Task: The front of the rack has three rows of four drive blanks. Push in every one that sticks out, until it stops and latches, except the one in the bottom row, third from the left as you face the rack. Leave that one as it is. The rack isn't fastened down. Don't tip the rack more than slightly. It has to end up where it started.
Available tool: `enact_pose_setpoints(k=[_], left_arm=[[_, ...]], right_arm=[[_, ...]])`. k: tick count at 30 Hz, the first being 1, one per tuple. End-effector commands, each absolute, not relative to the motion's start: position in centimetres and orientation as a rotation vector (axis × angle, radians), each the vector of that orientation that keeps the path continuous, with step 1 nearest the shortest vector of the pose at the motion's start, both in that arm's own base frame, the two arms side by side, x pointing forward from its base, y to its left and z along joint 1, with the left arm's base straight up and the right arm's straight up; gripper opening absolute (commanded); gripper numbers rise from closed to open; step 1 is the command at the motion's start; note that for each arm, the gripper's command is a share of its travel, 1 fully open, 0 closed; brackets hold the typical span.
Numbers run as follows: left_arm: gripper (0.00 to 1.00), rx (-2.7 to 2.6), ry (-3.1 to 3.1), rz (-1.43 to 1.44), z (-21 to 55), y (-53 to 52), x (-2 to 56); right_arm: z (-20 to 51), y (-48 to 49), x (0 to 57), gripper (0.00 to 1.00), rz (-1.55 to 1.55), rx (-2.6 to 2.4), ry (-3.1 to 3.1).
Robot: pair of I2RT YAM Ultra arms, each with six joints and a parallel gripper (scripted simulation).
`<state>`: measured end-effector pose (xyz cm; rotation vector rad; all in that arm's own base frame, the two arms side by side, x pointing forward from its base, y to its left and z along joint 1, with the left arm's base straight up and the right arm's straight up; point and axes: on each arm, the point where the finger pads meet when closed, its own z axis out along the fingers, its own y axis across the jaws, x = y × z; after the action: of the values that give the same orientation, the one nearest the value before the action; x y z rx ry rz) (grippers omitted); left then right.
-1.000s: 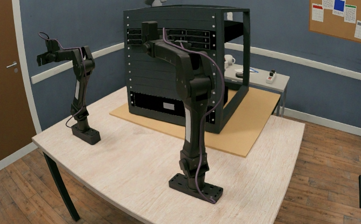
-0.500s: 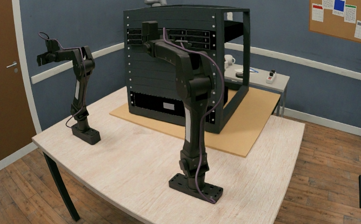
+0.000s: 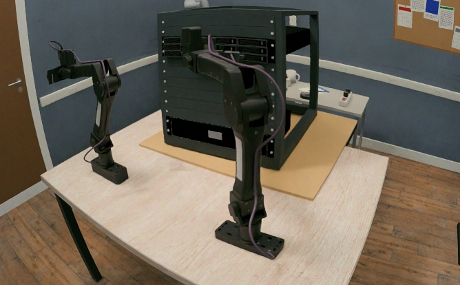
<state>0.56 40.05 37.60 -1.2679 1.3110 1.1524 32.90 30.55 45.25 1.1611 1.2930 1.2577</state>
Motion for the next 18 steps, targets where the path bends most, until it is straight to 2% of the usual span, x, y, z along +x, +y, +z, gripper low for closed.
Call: enact_pose_setpoints(k=[1,18], left_arm=[[1.0,-1.204,1.213,1.204,41.6,39.8,0.2],[1.0,-1.204,1.213,1.204,41.6,39.8,0.2]], right_arm=[[47.6,29.7,33.1,0.0,1.308,1.171,1.243],[47.8,29.6,33.3,0.0,1.312,1.172,1.24]])
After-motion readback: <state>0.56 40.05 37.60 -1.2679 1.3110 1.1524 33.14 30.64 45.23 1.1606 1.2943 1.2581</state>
